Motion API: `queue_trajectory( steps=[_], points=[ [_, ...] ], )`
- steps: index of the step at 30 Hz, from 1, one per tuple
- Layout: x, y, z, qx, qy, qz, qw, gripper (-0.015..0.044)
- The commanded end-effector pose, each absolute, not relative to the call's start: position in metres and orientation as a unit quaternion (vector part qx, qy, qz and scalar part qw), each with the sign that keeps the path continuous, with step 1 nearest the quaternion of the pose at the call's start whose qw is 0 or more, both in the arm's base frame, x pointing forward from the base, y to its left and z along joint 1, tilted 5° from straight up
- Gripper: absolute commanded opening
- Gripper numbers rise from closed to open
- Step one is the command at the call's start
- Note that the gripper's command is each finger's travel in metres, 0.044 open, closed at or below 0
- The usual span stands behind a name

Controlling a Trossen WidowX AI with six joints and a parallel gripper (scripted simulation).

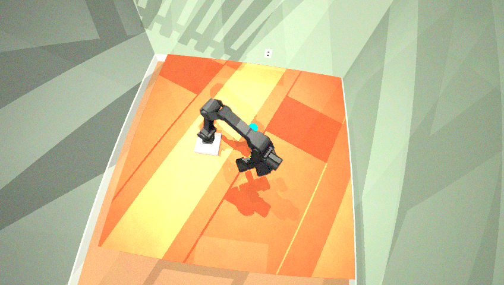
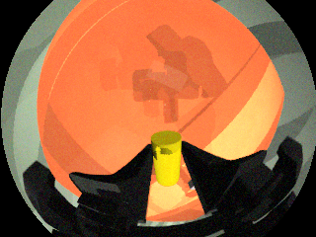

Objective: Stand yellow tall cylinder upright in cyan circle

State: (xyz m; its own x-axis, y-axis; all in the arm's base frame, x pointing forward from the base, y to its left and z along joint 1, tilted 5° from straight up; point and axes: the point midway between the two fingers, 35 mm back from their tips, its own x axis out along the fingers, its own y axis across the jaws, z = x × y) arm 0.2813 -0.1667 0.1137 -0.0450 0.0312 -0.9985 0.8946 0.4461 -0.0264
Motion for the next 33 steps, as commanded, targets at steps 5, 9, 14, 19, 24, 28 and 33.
queue_trajectory(
  steps=[5, 9, 14, 19, 24, 28, 33],
  points=[
    [0.290, -0.143, 0.118, 0.322, 0.649, -0.312, 0.615, 0.0105],
    [0.293, -0.131, 0.120, 0.292, 0.663, -0.280, 0.630, 0.0105],
    [0.297, -0.115, 0.121, 0.254, 0.678, -0.239, 0.647, 0.0105],
    [0.301, -0.099, 0.123, 0.215, 0.691, -0.197, 0.661, 0.0105],
    [0.303, -0.084, 0.125, 0.176, 0.702, -0.155, 0.673, 0.0105],
    [0.304, -0.071, 0.126, 0.143, 0.708, -0.121, 0.681, 0.0105],
    [0.305, -0.055, 0.128, 0.103, 0.714, -0.078, 0.688, 0.0105]
  ],
)
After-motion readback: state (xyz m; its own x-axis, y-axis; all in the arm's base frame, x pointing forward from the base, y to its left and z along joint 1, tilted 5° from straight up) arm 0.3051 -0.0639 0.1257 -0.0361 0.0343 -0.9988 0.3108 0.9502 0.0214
